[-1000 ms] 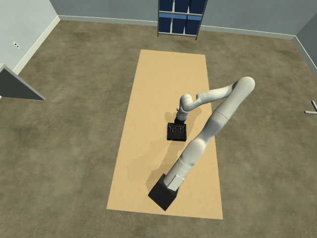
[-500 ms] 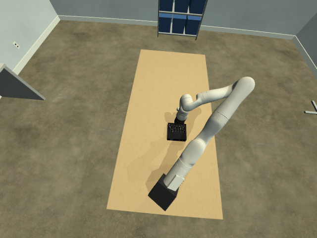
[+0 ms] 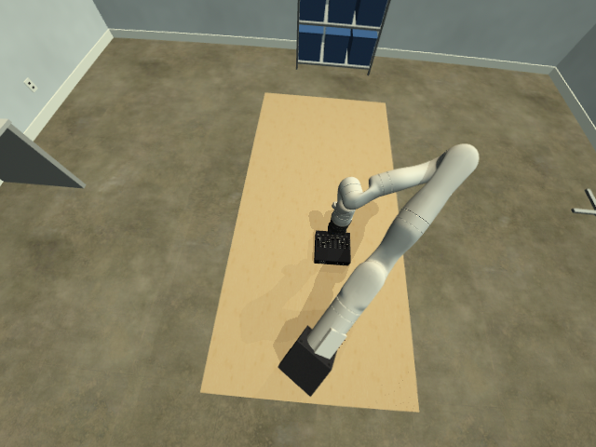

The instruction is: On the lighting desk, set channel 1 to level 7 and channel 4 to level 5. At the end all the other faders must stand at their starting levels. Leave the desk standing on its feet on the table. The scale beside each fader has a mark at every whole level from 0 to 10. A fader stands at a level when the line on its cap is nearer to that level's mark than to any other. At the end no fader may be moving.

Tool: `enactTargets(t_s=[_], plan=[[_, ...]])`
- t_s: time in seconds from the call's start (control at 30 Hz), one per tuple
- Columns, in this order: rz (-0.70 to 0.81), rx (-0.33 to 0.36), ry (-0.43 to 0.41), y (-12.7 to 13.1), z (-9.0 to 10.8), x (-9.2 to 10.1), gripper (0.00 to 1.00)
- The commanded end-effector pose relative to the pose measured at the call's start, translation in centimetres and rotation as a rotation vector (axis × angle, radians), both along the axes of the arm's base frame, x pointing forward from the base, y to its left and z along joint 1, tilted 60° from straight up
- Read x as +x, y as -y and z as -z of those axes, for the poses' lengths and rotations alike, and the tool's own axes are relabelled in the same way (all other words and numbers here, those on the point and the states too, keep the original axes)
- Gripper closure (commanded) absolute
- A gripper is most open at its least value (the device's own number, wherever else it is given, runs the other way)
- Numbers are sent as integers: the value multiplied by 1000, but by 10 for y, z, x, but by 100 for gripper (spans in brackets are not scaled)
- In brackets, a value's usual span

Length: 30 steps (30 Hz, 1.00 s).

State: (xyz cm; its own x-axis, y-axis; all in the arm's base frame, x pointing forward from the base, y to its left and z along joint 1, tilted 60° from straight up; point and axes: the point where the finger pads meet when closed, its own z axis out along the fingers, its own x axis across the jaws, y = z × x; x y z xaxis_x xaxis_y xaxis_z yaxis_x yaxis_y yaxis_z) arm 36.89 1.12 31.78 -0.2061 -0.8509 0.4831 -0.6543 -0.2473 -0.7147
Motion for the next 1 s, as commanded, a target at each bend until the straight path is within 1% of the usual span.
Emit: enactTargets(t_s=[0.0, 0.97], plan=[[1, -1, 0, 1, 1, 1, 100], [1, -1, 0, 8, 9, 13, 100]])
